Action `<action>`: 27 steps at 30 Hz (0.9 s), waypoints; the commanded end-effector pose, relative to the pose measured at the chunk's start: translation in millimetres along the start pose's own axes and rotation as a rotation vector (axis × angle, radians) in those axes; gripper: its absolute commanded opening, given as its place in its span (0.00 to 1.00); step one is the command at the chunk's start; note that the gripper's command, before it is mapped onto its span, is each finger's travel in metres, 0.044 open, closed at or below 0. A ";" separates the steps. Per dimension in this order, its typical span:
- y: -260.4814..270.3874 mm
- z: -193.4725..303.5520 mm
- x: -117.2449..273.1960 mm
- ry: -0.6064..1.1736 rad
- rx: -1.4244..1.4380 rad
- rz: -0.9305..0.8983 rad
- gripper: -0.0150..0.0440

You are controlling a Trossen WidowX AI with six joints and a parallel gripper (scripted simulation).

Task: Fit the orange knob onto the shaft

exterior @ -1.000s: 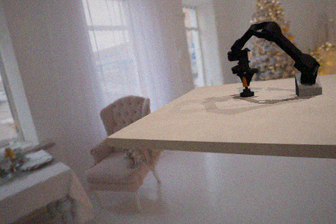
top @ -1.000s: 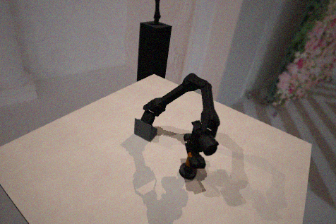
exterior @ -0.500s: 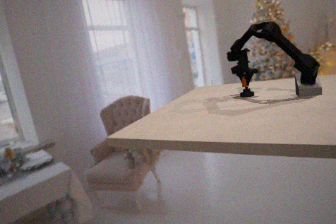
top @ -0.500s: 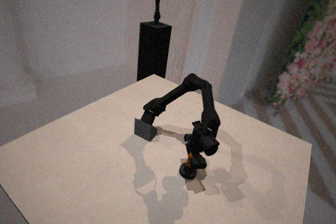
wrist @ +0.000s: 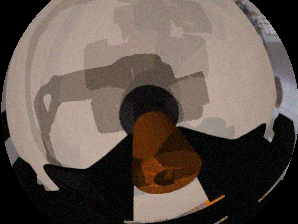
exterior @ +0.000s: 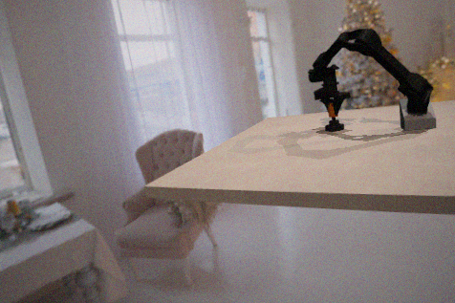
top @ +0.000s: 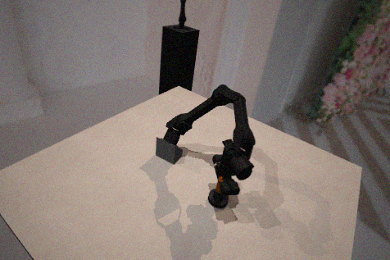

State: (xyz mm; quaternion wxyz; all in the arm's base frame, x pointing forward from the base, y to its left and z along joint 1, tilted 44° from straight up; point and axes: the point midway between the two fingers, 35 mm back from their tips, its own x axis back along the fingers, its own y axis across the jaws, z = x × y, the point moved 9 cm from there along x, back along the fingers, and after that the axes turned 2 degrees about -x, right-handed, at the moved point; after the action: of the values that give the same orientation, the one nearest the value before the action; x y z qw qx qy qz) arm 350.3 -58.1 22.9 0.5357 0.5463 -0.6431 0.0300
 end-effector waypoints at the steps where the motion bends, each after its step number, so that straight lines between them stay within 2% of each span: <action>1: 0.3 0.8 2.7 0.000 0.096 0.004 0.25; 4: -0.9 0.8 1.8 0.000 0.180 0.004 0.25; 27: -1.6 -1.6 -2.4 0.000 0.180 0.004 0.25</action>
State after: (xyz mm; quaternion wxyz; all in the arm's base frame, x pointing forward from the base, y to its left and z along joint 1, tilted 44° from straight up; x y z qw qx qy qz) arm 352.7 -56.0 21.1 0.4848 0.5915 -0.6380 0.0898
